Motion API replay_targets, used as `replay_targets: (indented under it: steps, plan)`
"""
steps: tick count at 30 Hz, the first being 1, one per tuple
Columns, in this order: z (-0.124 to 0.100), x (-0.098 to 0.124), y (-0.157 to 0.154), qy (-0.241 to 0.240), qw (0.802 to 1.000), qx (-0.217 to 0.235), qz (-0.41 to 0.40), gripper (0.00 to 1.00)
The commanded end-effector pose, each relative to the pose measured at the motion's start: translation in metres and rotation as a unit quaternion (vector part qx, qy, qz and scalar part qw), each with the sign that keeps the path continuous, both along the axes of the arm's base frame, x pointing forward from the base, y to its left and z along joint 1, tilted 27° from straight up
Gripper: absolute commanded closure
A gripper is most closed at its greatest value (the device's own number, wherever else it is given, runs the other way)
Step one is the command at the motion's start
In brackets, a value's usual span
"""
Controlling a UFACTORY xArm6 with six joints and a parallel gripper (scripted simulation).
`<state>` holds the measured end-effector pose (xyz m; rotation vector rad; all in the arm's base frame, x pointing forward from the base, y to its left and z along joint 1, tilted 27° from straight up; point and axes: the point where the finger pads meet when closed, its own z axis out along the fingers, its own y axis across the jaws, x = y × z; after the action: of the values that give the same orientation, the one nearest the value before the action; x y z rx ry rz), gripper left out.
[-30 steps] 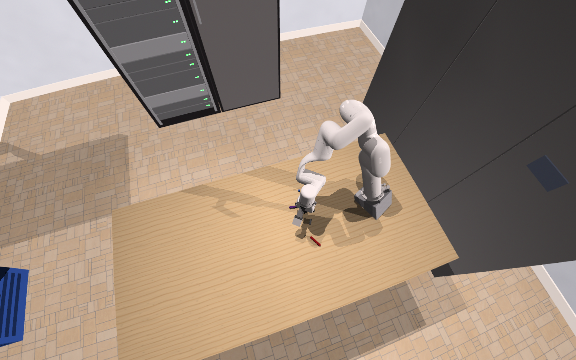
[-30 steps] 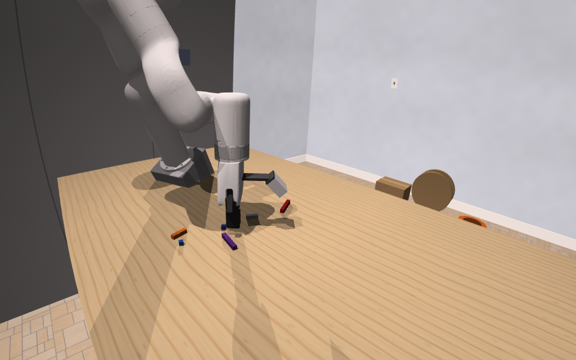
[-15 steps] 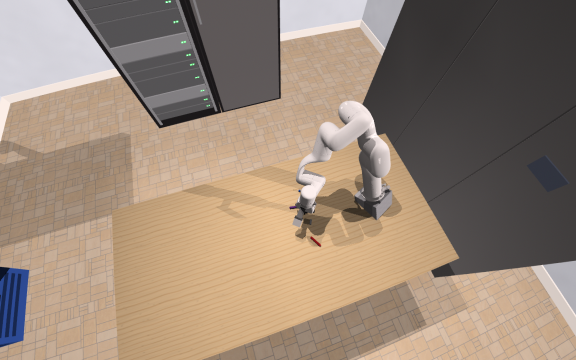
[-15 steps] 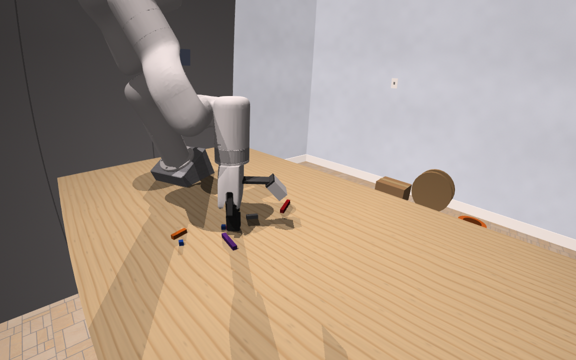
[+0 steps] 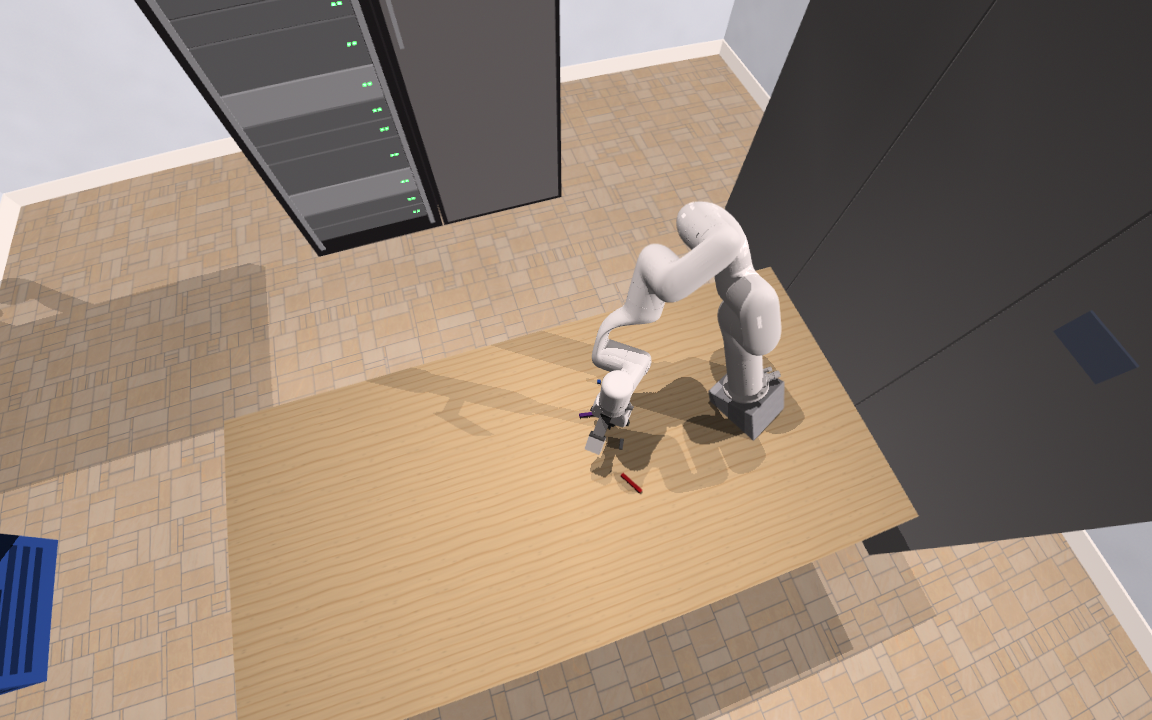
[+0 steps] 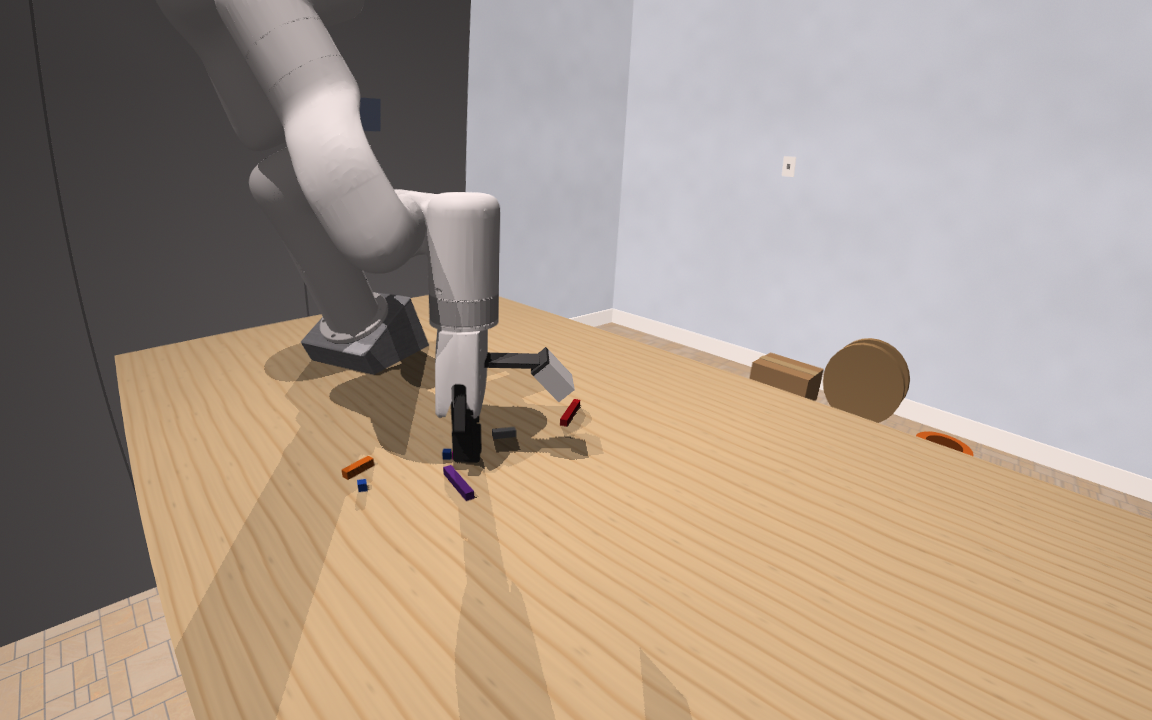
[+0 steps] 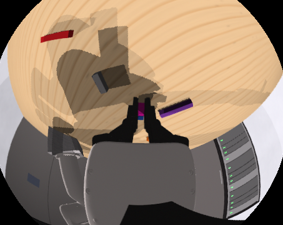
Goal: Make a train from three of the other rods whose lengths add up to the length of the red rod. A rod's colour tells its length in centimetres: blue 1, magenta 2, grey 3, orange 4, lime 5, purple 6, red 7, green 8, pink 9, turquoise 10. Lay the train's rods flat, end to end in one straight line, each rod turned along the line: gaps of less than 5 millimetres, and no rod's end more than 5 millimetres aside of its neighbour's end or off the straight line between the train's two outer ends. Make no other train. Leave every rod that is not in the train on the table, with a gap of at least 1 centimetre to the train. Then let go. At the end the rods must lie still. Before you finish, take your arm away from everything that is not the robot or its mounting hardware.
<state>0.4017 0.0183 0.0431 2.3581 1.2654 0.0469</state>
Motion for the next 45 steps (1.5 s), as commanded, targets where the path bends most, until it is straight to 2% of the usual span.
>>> replay_targets:
  steps: [1,16,17,21,22,27,28,30,31,45]
  plan:
    - [0.0010,0.0010,0.0006,-0.001,1.000,0.000,0.000,0.96]
    - [0.0010,0.0010,0.0006,-0.001,1.000,0.000,0.000,0.96]
    - [0.0010,0.0010,0.0006,-0.001,1.000,0.000,0.000,0.92]
    - [0.0010,0.0010,0.0006,-0.001,1.000,0.000,0.000,0.92]
    - [0.0010,0.0010,0.0006,-0.001,1.000,0.000,0.000,0.88]
    - [0.0010,0.0010,0.0006,-0.001,1.000,0.000,0.000,0.84]
    - [0.0010,0.0010,0.0006,-0.001,1.000,0.000,0.000,0.80]
    - [0.0010,0.0010,0.0006,-0.001,1.000,0.000,0.000,0.80]
    - [0.0010,0.0010,0.0006,-0.001,1.000,0.000,0.000,0.76]
    - [0.0022,0.0007,0.0011,-0.001,1.000,0.000,0.000,0.76]
